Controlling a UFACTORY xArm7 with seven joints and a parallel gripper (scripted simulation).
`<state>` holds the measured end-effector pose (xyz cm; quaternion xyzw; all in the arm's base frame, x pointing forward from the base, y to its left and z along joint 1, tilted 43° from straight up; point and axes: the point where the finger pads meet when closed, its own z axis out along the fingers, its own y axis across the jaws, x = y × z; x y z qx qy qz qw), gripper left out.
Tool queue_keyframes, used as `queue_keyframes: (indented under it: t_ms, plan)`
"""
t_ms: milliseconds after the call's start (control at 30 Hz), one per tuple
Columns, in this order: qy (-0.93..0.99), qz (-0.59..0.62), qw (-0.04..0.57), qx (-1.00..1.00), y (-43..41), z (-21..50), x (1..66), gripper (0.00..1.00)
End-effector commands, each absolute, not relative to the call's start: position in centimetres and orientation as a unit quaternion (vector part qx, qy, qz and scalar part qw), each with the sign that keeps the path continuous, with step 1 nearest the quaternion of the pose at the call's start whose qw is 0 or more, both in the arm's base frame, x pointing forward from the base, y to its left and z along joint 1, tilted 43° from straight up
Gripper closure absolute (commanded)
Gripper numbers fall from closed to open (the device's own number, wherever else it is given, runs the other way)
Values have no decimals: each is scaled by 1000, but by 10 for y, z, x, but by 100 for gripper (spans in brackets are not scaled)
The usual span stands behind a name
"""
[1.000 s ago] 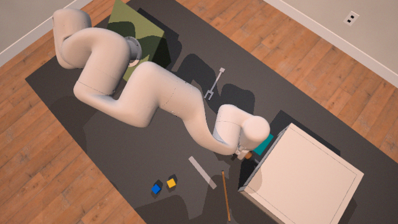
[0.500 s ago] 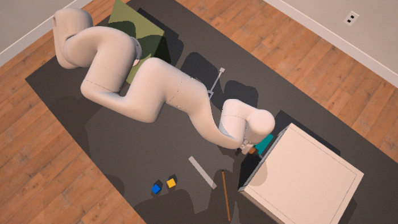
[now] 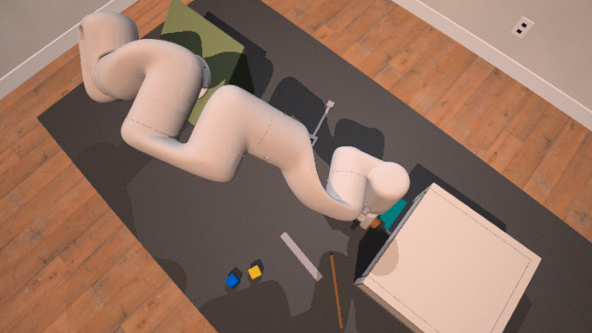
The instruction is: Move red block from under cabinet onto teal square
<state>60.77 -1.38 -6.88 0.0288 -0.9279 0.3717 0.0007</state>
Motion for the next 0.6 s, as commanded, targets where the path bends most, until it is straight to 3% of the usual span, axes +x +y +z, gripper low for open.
queue_keyframes:
  t_ms: [0,567]
  plan:
    - [-928,370,-2,30,-11,-68,609,100]
    - [-928,370,-2,30,-11,-67,608,100]
